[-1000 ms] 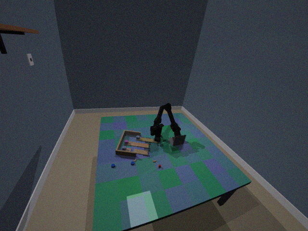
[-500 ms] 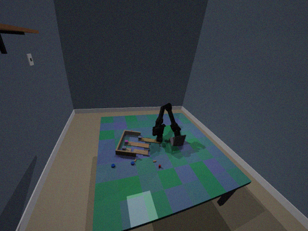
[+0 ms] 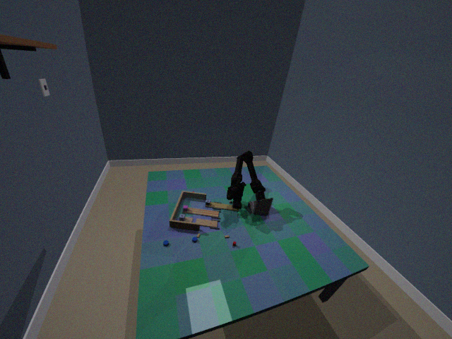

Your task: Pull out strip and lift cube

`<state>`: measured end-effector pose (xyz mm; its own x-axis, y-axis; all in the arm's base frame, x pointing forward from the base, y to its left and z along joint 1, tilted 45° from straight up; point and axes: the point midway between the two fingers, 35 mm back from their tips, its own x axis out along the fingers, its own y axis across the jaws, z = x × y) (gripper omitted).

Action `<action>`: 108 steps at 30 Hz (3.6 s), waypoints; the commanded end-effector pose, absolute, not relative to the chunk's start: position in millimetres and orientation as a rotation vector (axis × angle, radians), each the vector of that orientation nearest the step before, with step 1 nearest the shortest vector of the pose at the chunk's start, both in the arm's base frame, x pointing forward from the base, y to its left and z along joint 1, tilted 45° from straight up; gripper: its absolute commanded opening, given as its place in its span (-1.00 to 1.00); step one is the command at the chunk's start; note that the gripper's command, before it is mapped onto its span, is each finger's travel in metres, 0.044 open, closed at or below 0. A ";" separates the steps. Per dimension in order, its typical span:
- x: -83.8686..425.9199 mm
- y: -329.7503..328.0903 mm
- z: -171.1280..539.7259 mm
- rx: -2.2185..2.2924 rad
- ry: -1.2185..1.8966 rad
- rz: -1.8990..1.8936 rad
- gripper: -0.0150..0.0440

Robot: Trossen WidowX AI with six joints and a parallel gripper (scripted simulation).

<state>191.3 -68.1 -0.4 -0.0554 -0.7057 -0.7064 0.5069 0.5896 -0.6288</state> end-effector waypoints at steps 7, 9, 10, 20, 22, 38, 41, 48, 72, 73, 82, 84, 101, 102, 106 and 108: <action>168.1 -63.5 -8.6 -0.194 1.322 -1.003 -0.49; 165.6 -62.3 -9.4 -0.194 1.322 -1.003 -0.49; 164.4 -61.7 -9.8 -0.194 1.322 -1.003 -0.49; 160.6 -60.0 -11.1 -0.194 1.322 -1.003 -0.49; 160.6 -60.0 -11.1 -0.194 1.322 -1.003 -0.49; 160.6 -60.0 -11.1 -0.194 1.322 -1.003 -0.49; 160.6 -60.0 -11.1 -0.194 1.322 -1.003 -0.49; 175.2 -36.1 13.9 -0.191 1.316 -0.998 -0.49; 232.9 -55.6 43.1 -0.158 1.296 -1.031 1.00; 235.9 -56.8 44.4 -0.158 1.295 -1.031 1.00; 263.1 -67.3 55.8 -0.158 1.294 -1.032 1.00; 269.1 -69.6 58.4 -0.158 1.293 -1.032 1.00; 321.2 -88.0 80.7 -0.157 1.290 -1.033 1.00; 324.1 -89.0 82.0 -0.157 1.290 -1.033 1.00; 336.1 -93.6 88.0 -0.157 1.289 -1.033 1.00; 342.1 -95.8 90.9 -0.157 1.289 -1.033 1.00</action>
<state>332.1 -92.6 85.7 -0.0821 -0.6977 -0.7116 0.5425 0.5677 -0.6192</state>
